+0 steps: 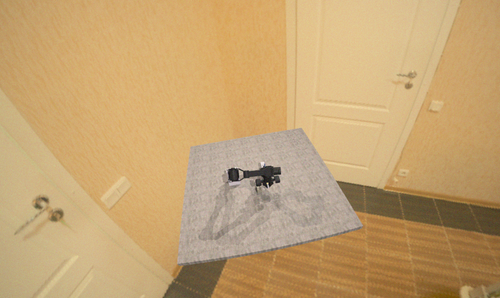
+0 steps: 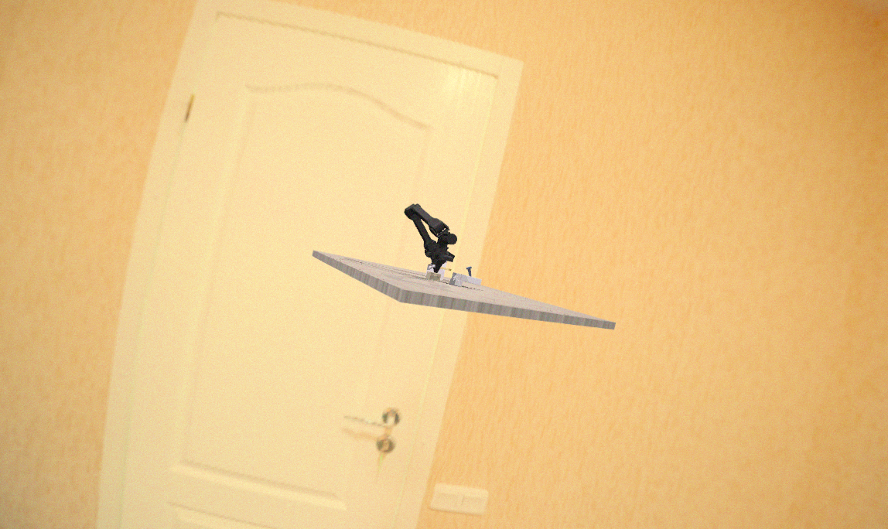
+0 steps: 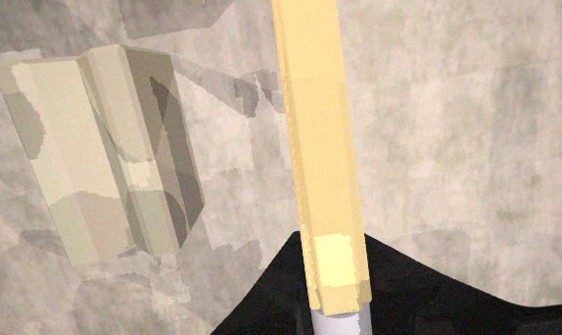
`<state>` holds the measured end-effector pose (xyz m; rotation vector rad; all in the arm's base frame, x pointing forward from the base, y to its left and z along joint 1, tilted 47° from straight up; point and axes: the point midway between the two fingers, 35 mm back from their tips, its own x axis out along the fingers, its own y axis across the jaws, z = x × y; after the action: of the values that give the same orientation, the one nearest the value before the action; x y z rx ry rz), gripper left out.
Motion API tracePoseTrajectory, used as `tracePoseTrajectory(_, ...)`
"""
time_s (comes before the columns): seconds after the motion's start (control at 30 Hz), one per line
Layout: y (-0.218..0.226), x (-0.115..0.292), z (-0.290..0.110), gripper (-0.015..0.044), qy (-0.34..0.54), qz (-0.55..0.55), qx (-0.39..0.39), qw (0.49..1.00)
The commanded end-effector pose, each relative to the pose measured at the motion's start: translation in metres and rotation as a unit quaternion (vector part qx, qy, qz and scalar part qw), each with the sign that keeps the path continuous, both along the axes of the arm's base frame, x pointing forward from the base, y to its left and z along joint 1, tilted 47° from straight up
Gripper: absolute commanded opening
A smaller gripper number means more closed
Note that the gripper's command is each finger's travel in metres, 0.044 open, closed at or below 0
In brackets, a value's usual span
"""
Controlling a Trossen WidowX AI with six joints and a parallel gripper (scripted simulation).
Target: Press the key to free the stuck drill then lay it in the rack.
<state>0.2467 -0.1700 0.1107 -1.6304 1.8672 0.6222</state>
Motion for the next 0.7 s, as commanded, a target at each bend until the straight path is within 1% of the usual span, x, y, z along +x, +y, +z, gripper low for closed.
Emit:
tracePoseTrajectory(0.0,0.0022,0.0010,0.0023,0.0000,-0.002,0.000,-0.003,1.000)
tracePoseTrajectory(0.67,0.0103,0.0024,0.0072,0.0000,-0.002,0.000,-0.002,1.000)
